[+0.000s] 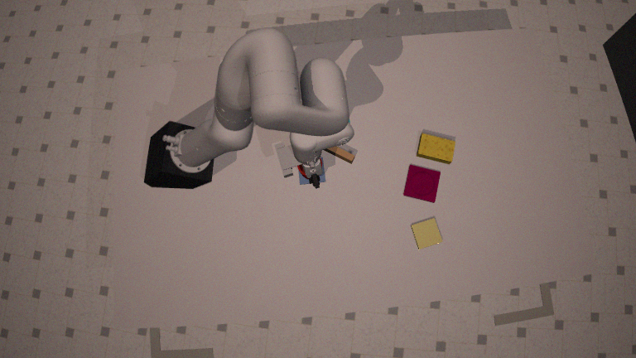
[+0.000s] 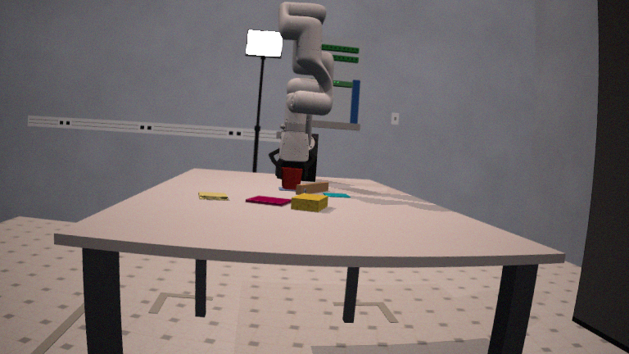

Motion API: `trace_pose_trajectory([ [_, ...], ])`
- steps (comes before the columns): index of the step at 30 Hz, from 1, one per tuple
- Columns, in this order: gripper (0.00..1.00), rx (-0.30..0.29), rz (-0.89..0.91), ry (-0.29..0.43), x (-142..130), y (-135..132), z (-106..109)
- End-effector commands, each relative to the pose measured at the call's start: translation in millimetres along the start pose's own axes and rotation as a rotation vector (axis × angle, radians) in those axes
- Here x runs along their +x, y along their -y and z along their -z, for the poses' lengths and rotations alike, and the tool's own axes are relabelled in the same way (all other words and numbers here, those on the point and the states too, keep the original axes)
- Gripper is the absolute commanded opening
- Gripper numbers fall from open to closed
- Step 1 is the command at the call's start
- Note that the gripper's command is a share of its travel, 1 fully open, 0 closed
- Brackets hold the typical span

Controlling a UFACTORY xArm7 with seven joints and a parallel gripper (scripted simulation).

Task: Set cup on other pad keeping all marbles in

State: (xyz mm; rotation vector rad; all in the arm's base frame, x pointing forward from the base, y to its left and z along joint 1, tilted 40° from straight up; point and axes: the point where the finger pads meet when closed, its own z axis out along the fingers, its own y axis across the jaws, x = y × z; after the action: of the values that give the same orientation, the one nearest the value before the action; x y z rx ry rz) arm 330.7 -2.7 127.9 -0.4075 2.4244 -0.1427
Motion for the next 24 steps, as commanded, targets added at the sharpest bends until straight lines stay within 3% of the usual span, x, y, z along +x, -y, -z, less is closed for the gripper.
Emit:
trace_pose_trajectory([
  [1,1.00,0.003,0.000,0.001,-0.6,0.2,-1.2],
  [24,0.98,0.003,0.000,0.001,-0.6,0.2,-1.2],
])
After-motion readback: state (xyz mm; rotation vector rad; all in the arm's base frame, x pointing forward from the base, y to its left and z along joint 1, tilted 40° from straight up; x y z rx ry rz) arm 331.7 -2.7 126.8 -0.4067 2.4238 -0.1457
